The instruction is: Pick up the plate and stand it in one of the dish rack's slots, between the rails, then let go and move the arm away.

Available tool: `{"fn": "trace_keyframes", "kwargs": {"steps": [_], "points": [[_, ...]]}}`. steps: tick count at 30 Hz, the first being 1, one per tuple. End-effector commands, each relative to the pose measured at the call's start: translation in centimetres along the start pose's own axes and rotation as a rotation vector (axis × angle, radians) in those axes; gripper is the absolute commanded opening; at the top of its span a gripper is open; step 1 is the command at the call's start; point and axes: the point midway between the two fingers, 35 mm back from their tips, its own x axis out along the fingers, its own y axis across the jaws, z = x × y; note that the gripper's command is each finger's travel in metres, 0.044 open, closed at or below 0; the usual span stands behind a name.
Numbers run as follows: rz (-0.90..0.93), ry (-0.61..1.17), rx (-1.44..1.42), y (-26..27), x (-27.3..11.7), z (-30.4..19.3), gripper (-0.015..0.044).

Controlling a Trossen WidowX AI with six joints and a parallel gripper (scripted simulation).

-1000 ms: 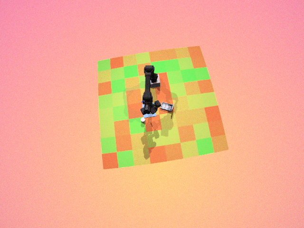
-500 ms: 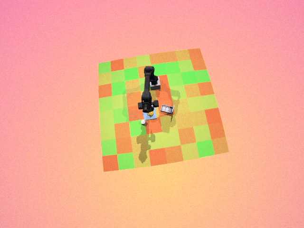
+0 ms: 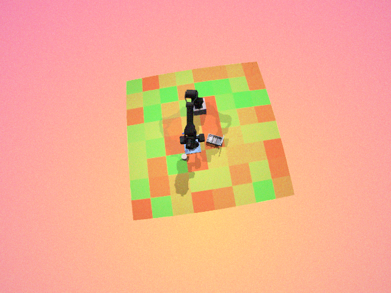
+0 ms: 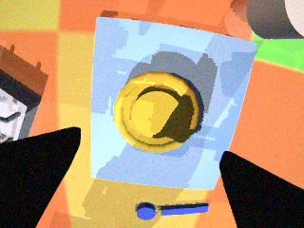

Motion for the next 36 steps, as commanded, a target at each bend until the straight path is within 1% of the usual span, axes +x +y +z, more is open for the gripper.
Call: {"fn": "trace_keyframes", "kwargs": {"steps": [1, 36], "points": [[-0.007, -0.014, -0.004, -0.4, 0.0, 0.3, 0.04], [-0.007, -0.014, -0.004, -0.2, 5.7, 0.2, 0.04]]}}
